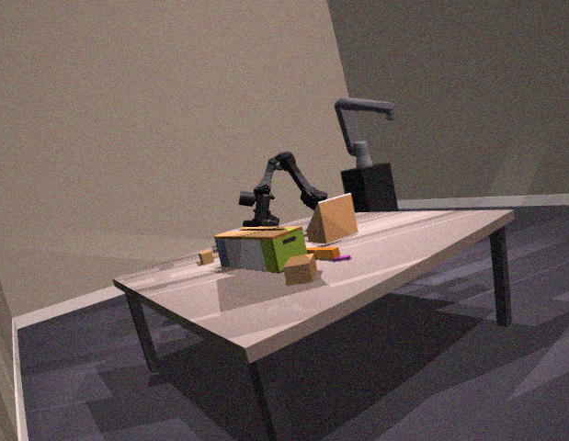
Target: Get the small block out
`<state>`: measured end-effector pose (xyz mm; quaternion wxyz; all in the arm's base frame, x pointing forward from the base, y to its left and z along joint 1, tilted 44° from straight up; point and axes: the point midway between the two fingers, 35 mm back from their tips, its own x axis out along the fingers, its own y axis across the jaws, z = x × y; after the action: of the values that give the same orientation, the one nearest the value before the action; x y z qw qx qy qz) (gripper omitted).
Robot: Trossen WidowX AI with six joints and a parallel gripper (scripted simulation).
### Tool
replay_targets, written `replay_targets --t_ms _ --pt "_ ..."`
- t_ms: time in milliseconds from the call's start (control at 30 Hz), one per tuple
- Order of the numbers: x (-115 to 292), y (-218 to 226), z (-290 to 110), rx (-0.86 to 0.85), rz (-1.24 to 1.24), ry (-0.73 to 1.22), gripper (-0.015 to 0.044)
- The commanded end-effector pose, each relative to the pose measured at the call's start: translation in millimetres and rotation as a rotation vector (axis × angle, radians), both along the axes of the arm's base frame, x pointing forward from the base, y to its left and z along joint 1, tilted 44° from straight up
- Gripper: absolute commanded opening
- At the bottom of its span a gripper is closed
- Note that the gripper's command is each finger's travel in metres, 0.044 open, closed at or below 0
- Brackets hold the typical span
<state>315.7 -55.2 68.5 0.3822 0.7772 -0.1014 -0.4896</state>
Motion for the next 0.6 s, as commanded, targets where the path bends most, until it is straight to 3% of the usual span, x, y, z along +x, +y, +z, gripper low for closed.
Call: replay_targets --t_ms 0,567 --pt "-0.8 -3.1 -6.3 0.002 0.007 0.009 0.0285" --pt "1.1 -23.4 -23.8 -0.002 0.007 0.008 0.0285"
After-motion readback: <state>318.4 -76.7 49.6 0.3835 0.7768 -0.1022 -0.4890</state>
